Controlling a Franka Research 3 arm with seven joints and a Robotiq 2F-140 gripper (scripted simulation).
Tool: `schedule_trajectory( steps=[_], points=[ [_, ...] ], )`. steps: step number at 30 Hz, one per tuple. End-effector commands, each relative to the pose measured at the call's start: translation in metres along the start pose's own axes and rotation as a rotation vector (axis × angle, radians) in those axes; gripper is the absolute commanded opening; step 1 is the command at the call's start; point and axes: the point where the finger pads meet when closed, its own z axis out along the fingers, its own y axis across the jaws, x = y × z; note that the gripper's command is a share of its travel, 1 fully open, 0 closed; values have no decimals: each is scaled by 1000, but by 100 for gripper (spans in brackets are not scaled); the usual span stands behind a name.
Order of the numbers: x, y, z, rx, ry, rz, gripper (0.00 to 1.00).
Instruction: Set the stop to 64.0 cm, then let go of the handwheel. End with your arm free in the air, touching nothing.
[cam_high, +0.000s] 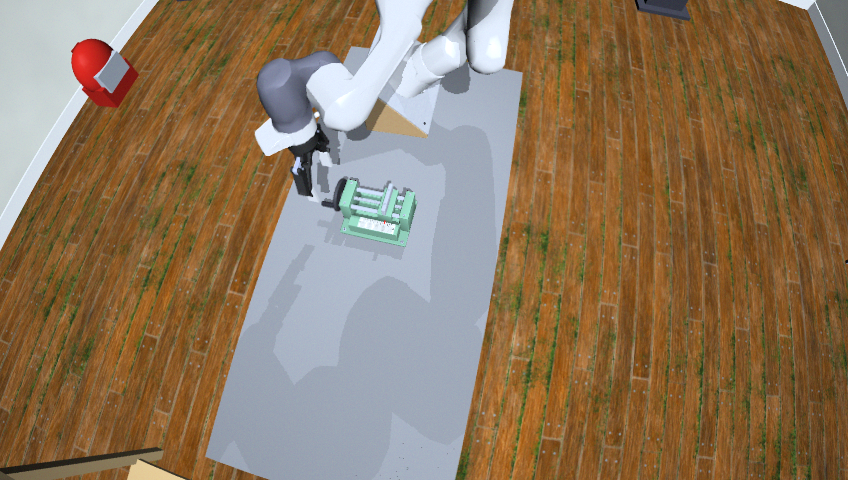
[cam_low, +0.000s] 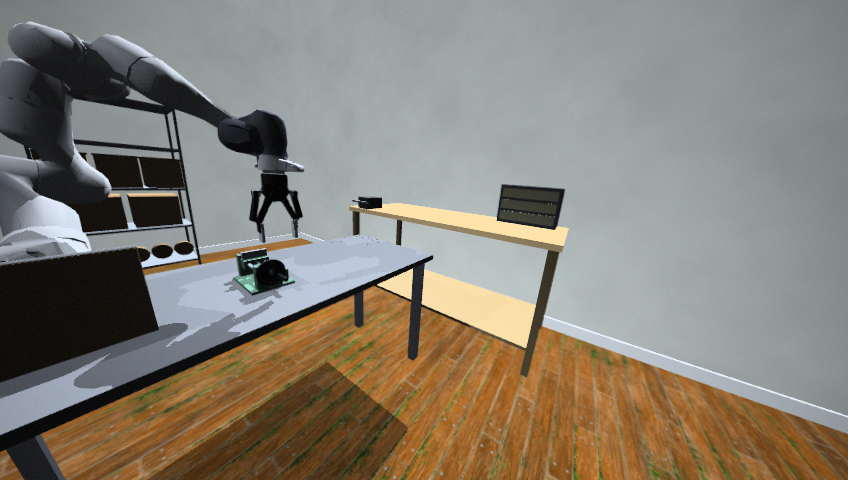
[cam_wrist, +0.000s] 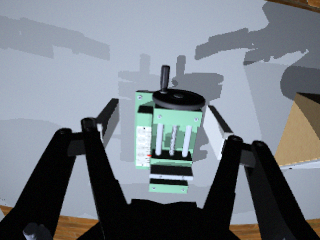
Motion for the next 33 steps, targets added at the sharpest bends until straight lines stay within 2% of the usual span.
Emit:
schedule_trajectory(
  steps=[1,3,5,10,16,33],
  points=[
    [-42,-20,0,0,0,4,33],
    [-64,-29,0,0,0,4,33],
    [-72,-33,0,0,0,4,33],
    [-73,-33,2,0,0,4,33],
    [-73,-33,32,0,0,4,33],
    [-73,-33,33,0,0,4,33]
  ],
)
